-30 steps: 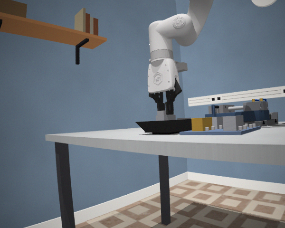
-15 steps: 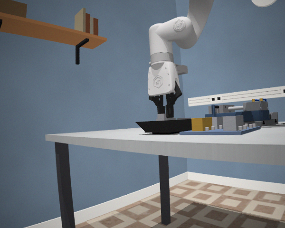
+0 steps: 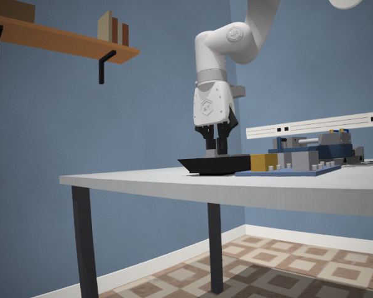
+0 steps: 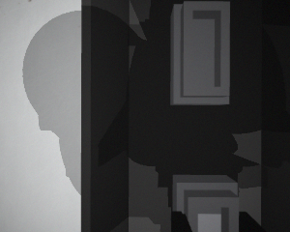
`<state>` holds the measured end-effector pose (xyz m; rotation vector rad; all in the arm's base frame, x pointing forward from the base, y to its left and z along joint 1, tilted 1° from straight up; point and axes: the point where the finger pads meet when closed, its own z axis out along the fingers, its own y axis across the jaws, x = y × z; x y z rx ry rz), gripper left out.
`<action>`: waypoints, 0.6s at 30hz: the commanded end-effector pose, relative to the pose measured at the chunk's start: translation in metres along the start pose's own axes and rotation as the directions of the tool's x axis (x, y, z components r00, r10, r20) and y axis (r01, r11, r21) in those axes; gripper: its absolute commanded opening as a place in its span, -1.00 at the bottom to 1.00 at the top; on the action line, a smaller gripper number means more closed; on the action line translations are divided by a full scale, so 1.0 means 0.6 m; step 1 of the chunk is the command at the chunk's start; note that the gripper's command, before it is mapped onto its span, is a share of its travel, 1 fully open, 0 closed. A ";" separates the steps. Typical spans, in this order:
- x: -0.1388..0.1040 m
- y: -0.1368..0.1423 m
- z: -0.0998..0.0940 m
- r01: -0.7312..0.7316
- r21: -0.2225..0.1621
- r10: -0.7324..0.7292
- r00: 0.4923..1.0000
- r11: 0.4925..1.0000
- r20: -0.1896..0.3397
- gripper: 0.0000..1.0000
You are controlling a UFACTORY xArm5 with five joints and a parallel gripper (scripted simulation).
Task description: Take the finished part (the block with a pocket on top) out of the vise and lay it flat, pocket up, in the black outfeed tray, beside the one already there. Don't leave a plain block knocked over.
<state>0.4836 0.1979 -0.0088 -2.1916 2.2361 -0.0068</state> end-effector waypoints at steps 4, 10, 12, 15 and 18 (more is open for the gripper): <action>-0.001 -0.003 -0.003 0.000 0.005 0.000 1.000 1.000 0.002 -1.00; -0.001 -0.003 -0.003 0.000 0.005 0.000 1.000 1.000 0.002 -1.00; -0.001 -0.003 -0.002 0.000 0.005 0.000 1.000 1.000 0.002 -1.00; -0.001 -0.003 -0.001 0.000 0.005 0.000 1.000 1.000 0.002 -1.00; -0.001 -0.003 0.001 0.000 0.005 0.000 1.000 1.000 0.002 -1.00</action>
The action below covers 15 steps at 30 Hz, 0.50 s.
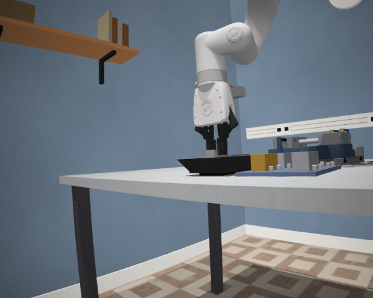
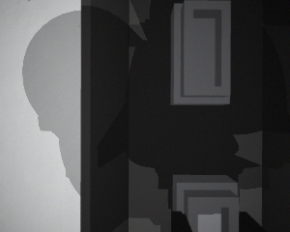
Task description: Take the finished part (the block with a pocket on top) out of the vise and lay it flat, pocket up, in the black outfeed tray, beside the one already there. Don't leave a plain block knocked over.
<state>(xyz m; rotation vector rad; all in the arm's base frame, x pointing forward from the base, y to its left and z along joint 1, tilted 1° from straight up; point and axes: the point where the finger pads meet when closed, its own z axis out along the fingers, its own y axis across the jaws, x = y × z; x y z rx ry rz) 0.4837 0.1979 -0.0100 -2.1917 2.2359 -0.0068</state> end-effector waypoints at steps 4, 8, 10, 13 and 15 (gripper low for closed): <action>-0.001 -0.003 0.002 0.000 0.005 0.000 1.000 1.000 0.002 -1.00; -0.001 -0.003 0.006 0.001 0.005 -0.001 1.000 1.000 0.002 -1.00; -0.001 -0.003 0.006 0.001 0.005 -0.001 1.000 1.000 0.002 -1.00; -0.001 -0.003 0.008 0.001 0.005 -0.001 1.000 1.000 0.002 -1.00; -0.001 -0.003 0.010 0.001 0.005 -0.001 1.000 1.000 0.002 -1.00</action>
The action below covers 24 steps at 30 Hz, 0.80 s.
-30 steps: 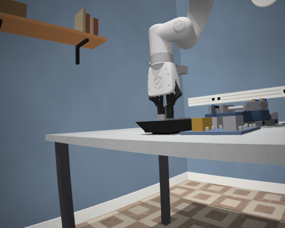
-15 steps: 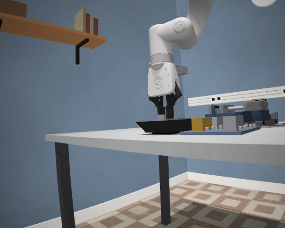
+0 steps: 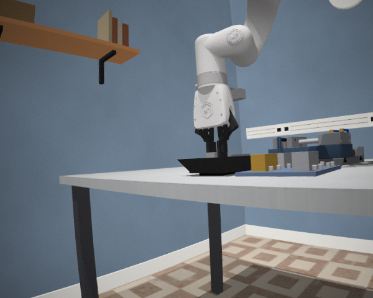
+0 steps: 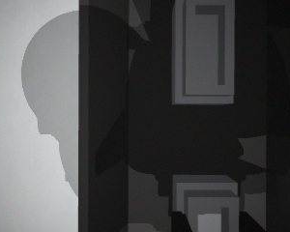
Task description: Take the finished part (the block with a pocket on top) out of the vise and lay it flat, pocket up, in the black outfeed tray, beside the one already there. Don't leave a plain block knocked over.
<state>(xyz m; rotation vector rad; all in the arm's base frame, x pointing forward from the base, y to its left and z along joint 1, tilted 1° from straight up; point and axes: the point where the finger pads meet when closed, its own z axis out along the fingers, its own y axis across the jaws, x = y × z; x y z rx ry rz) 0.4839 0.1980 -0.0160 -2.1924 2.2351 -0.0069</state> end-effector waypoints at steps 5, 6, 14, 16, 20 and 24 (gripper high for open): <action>-0.001 -0.003 0.004 0.000 0.005 0.000 1.000 1.000 0.002 -1.00; -0.001 -0.003 0.004 0.000 0.005 0.000 1.000 1.000 0.002 -1.00; -0.001 -0.003 0.007 0.000 0.005 0.000 1.000 1.000 0.002 -1.00; -0.001 -0.003 0.007 0.000 0.005 0.000 1.000 1.000 0.002 -1.00; -0.001 -0.003 0.007 0.000 0.005 0.000 1.000 1.000 0.002 -1.00; -0.001 -0.003 0.007 0.000 0.005 0.000 1.000 1.000 0.002 -1.00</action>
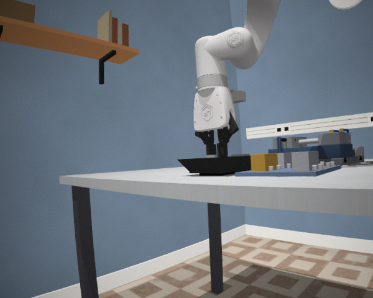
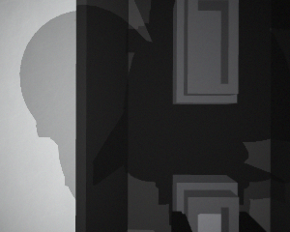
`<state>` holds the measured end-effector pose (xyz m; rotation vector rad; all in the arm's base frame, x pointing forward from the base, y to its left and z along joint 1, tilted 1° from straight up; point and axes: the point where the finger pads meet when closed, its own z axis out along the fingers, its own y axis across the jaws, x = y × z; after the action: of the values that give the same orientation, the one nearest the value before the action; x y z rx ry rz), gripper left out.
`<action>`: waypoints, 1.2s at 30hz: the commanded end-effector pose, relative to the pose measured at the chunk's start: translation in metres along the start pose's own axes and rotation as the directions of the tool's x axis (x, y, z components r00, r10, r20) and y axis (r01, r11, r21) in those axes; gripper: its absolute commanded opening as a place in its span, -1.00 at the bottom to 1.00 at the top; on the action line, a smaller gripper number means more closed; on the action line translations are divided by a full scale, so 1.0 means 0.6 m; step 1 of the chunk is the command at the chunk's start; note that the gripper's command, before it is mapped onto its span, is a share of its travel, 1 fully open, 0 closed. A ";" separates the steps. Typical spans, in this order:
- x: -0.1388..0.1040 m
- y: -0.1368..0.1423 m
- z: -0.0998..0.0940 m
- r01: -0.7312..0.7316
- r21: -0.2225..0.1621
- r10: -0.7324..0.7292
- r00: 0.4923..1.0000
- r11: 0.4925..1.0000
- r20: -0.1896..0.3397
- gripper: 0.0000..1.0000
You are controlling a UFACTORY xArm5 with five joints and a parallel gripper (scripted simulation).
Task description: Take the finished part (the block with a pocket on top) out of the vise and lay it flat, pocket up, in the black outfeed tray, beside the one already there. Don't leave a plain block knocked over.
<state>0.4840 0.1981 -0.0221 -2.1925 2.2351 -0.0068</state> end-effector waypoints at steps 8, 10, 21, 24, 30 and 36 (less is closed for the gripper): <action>-0.001 -0.003 -0.003 0.000 0.005 0.000 1.000 1.000 0.002 0.38; -0.001 -0.003 -0.003 0.000 0.005 0.000 1.000 1.000 0.002 0.38; -0.001 -0.003 -0.003 0.000 0.005 0.000 1.000 1.000 0.002 0.38; -0.001 -0.003 -0.003 0.000 0.005 0.000 1.000 1.000 0.002 0.38; -0.001 -0.003 -0.003 0.000 0.005 0.000 1.000 1.000 0.002 0.38; -0.001 -0.003 -0.003 0.000 0.005 0.000 1.000 1.000 0.002 0.38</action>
<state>0.4841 0.1981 -0.0220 -2.1924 2.2350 -0.0069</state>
